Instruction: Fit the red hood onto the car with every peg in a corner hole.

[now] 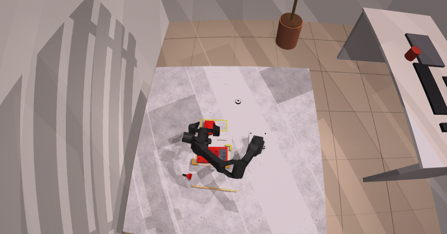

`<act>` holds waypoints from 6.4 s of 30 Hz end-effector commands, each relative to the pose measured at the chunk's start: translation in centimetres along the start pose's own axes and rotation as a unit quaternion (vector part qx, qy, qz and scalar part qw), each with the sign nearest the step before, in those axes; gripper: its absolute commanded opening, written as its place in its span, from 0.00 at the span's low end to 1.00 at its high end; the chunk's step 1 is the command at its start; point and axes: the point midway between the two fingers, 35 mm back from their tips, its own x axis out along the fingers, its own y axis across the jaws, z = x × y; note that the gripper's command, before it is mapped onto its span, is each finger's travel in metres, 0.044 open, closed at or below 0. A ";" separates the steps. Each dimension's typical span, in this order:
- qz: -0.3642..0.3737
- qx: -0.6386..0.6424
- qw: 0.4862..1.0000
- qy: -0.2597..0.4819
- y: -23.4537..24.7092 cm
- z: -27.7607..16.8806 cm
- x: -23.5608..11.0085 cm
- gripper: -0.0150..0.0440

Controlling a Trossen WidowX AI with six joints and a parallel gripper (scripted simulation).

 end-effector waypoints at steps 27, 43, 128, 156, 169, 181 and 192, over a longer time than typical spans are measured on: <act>0.045 -0.006 0.989 -0.138 0.1 0.7 2.8 1.00; 0.038 0.039 0.888 -0.457 -0.1 1.6 5.9 1.00; 0.038 0.039 0.887 -0.458 0.1 5.9 9.1 1.00; 0.038 0.039 0.887 -0.459 0.1 7.0 9.9 1.00; 0.037 0.037 0.888 -0.456 0.1 7.3 10.1 0.87; 0.038 0.037 0.888 -0.456 0.2 7.3 10.1 0.66; 0.038 0.037 0.888 -0.456 0.1 5.9 9.1 0.25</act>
